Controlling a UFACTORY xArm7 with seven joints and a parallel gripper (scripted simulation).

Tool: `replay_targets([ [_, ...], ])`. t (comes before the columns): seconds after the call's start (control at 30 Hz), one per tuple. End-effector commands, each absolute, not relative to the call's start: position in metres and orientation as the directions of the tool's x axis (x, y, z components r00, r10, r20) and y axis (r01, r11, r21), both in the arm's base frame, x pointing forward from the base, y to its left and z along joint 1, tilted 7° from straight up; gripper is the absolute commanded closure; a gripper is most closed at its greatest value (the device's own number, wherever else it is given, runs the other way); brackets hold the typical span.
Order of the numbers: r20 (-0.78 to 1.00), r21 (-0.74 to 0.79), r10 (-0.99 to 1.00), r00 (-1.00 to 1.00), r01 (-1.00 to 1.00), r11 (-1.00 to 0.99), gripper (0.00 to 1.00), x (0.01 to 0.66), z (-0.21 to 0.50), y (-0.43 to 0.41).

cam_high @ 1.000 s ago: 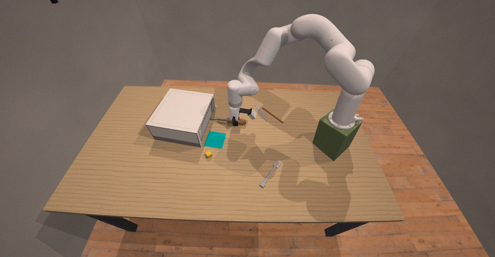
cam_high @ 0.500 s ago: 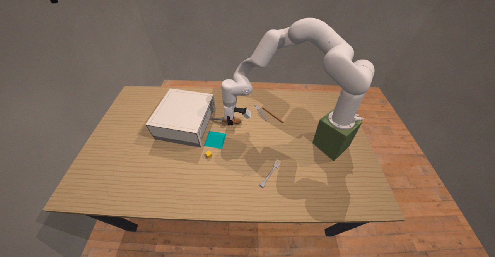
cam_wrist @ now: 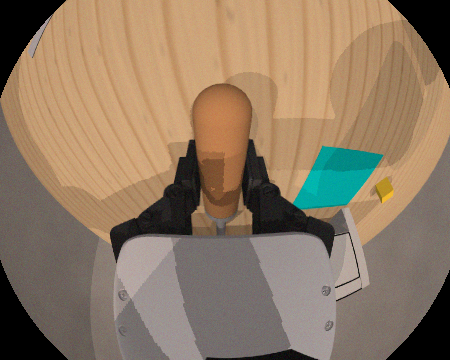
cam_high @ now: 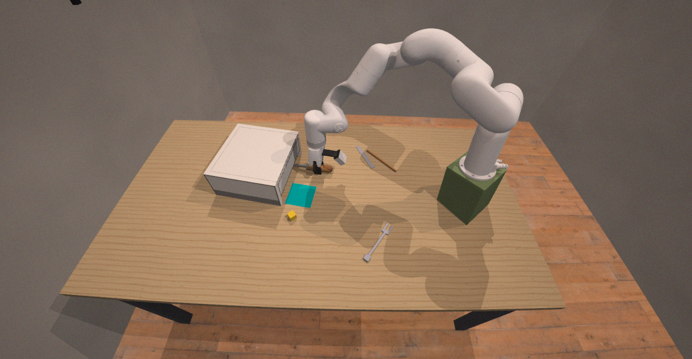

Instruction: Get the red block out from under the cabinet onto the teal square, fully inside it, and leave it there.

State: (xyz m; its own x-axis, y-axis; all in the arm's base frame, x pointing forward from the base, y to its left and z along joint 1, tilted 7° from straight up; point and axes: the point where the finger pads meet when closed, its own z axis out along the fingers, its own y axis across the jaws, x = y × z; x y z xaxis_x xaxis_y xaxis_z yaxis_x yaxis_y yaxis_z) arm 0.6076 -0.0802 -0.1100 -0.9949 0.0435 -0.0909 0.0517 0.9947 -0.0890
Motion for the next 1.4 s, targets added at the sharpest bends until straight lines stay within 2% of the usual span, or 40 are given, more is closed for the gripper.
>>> replay_targets([
  [0.0,-0.095,-0.089,0.043,-0.995,0.052,0.995,1.00,0.6133,-0.1074,-0.0802],
  [1.37,-0.095,-0.089,0.043,-0.995,0.052,0.995,1.00,0.6182,-0.1071,-0.0786],
])
